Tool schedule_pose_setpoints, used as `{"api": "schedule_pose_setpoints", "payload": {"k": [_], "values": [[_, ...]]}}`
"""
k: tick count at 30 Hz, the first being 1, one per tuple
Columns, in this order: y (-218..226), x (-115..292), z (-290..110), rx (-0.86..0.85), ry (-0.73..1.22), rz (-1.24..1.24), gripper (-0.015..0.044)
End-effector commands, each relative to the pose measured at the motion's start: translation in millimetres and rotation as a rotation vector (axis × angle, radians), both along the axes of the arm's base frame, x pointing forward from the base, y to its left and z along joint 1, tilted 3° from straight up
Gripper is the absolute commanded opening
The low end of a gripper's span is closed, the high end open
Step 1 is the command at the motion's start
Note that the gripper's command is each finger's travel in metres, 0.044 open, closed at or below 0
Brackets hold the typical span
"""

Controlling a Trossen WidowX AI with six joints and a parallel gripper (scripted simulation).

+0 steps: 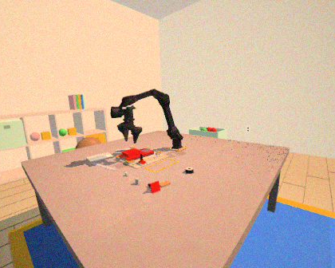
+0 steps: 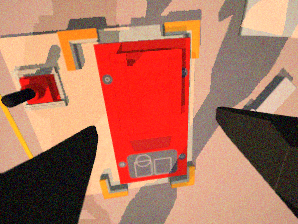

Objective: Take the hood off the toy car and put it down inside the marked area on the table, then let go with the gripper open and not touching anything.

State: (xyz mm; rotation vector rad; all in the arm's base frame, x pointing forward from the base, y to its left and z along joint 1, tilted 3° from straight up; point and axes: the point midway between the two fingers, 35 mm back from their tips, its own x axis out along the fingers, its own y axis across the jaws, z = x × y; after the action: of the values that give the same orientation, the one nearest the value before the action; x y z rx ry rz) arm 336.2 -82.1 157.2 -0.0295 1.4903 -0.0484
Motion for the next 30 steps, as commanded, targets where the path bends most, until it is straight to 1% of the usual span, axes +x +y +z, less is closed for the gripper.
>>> {"api": "schedule_pose_setpoints", "payload": {"k": [1,30], "values": [[-1.6,-2.0,-1.3,-0.005,0.020,-0.034,0.0440],[-2.5,1.4,-23.6,-0.005,0.020,-0.034,0.0440]]}}
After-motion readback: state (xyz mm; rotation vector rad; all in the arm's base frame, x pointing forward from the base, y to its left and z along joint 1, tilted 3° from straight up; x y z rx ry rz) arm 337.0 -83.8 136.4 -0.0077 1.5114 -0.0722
